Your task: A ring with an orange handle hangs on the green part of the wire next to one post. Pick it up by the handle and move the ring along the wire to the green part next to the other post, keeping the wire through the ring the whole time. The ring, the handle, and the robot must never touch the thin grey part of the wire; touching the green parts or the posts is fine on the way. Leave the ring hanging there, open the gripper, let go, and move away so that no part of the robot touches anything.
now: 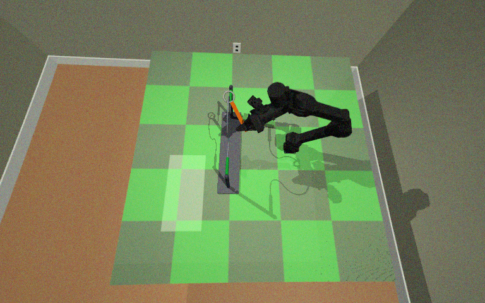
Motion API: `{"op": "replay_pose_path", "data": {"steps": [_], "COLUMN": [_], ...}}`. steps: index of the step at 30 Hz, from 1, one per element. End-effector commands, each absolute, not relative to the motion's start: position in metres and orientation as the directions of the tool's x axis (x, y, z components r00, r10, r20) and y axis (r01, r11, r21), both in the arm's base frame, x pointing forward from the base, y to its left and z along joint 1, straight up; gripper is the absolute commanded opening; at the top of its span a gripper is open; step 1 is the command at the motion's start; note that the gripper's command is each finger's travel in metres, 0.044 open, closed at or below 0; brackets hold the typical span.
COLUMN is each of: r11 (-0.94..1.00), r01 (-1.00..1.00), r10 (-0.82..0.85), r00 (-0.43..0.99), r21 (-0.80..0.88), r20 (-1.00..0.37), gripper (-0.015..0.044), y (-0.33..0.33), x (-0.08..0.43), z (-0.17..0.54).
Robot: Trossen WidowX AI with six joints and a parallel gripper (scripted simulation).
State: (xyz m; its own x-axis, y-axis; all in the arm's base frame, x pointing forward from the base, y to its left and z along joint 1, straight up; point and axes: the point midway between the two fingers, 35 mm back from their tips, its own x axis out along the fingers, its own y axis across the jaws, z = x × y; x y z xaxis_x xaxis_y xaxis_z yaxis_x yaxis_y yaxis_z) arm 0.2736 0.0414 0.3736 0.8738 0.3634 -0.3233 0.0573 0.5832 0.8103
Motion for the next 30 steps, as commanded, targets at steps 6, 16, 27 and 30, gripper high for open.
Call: {"op": "replay_pose_path", "data": {"steps": [6, 16, 27, 30], "r11": [0.681, 0.777, 0.864, 0.884], "r01": [0.063, 0.075, 0.088, 0.091], "r10": [0.313, 0.250, 0.173, 0.151], "r00": [0.875, 0.874, 0.873, 0.873], "r21": [0.729, 0.625, 0.496, 0.459], "r20": [-0.368, -0.416, -0.456, -0.465], "gripper": [-0.0150, -0.0150, -0.0150, -0.0150], "y": [0.0389, 0.0360, 0.0324, 0.0313], "x": [0.2740, 0.2740, 0.2739, 0.2739], "z": [0.3733, 0.3703, 0.3675, 0.3668]}}
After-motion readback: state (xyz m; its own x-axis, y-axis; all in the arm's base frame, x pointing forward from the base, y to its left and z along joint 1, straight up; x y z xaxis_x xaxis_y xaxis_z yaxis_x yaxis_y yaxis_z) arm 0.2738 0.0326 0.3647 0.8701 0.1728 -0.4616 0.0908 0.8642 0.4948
